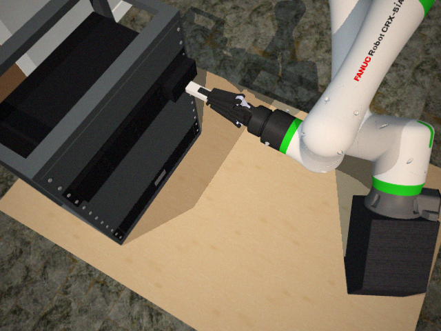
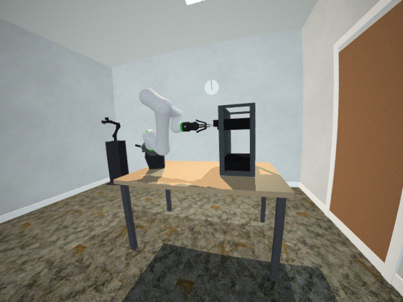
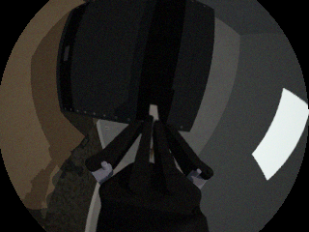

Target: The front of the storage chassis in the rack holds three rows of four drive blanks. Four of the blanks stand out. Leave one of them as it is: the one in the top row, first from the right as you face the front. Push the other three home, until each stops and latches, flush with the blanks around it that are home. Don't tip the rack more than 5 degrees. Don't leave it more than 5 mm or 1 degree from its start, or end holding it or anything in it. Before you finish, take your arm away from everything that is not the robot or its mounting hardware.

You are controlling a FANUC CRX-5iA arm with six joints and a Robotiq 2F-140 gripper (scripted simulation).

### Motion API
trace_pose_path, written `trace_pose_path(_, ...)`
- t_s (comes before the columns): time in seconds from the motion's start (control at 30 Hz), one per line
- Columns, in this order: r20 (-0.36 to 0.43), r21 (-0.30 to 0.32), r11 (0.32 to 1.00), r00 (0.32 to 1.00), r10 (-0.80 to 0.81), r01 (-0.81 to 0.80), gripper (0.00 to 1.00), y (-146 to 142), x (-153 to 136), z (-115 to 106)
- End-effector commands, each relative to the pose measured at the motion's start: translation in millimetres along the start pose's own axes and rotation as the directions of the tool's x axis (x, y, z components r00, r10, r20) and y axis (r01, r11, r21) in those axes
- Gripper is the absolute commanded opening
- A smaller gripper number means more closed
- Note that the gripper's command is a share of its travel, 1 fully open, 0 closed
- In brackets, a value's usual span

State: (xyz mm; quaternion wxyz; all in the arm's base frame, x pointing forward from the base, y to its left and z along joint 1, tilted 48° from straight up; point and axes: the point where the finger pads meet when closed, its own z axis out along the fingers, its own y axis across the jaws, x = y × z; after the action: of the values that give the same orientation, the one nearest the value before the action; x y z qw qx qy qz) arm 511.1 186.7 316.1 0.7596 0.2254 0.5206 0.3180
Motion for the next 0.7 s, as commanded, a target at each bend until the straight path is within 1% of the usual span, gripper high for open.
trace_pose_path(0.0, 0.0, 0.0, 1.0, 1.0, 0.0, 0.0, 0.0, 0.2, 0.1, 0.0)
trace_pose_path(0.5, 0.0, 0.0, 1.0, 1.0, 0.0, 0.0, 0.0, 0.2, 0.1, 0.1)
trace_pose_path(0.67, 0.0, 0.0, 1.0, 1.0, 0.0, 0.0, 0.0, 0.2, 0.1, 5.8)
